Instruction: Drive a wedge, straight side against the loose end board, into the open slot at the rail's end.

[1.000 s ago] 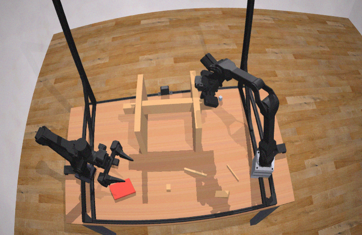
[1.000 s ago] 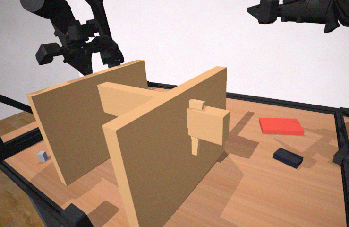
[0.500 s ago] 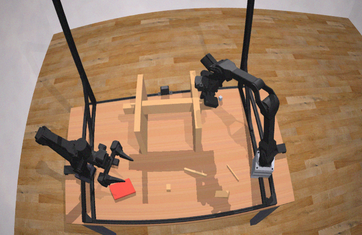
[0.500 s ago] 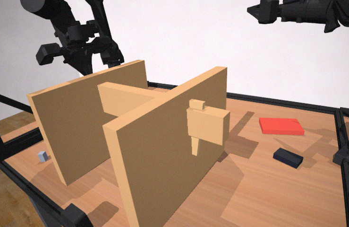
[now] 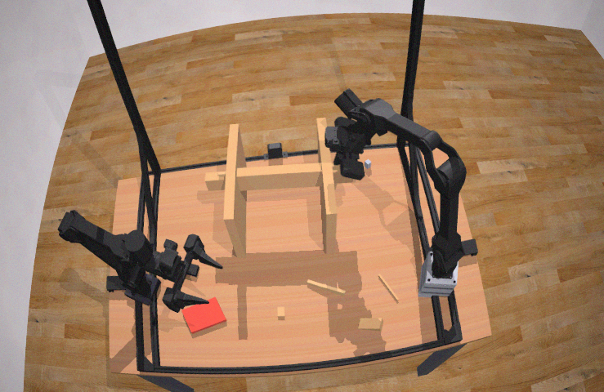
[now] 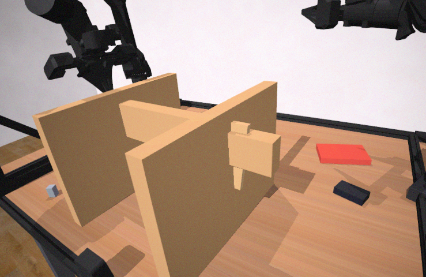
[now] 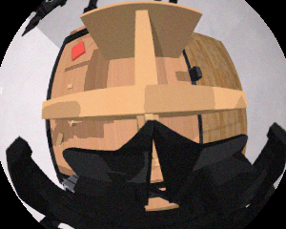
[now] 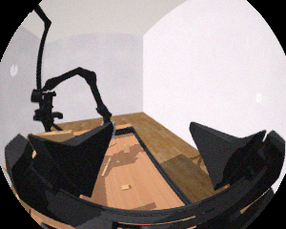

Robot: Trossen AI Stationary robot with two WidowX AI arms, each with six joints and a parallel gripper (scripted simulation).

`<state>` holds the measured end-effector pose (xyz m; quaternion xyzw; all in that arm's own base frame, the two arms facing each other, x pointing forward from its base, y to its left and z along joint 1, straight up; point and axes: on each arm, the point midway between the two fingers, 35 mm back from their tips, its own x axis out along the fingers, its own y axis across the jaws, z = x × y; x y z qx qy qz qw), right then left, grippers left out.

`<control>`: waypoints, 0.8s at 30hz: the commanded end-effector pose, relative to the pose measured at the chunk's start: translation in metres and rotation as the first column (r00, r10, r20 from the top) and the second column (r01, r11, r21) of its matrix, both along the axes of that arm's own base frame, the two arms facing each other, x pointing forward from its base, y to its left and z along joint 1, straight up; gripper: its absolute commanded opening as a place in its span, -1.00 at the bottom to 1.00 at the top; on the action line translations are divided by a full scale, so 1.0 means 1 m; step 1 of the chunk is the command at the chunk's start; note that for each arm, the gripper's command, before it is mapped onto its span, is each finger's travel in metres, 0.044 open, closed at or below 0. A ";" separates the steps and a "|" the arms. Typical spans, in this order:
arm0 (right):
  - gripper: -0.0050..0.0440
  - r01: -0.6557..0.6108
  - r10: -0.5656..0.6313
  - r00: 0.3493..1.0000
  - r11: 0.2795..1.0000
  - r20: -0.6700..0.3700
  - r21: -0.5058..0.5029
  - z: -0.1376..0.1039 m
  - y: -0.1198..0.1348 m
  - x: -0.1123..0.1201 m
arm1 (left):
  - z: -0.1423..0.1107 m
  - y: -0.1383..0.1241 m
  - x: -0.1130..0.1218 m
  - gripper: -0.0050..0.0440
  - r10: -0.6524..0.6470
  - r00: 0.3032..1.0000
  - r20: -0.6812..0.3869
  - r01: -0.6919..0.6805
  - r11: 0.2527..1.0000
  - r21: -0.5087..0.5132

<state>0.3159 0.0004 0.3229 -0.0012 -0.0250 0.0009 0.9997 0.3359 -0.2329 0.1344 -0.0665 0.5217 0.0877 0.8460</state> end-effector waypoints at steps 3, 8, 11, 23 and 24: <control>1.00 0.000 0.000 1.000 1.000 0.000 0.000 0.000 0.000 0.000 | 0.000 0.000 0.000 -0.80 0.001 1.000 -0.002 -0.001 1.000 -0.002; 1.00 0.000 0.000 1.000 1.000 0.000 0.000 0.000 0.000 0.000 | 0.000 0.000 0.000 -0.80 0.001 1.000 -0.002 -0.001 1.000 -0.002; 1.00 0.000 0.000 1.000 1.000 0.000 0.000 0.000 0.000 0.000 | 0.000 0.000 0.000 -0.80 0.001 1.000 -0.002 -0.001 1.000 -0.002; 1.00 0.000 0.000 1.000 1.000 0.000 0.000 0.000 0.000 0.000 | 0.034 0.003 -0.005 -0.60 -0.019 1.000 -0.023 0.019 1.000 -0.006; 1.00 0.000 0.000 1.000 1.000 0.000 0.000 0.000 0.000 0.000 | 0.032 0.005 -0.004 -0.50 0.046 0.998 -0.045 -0.049 0.996 -0.069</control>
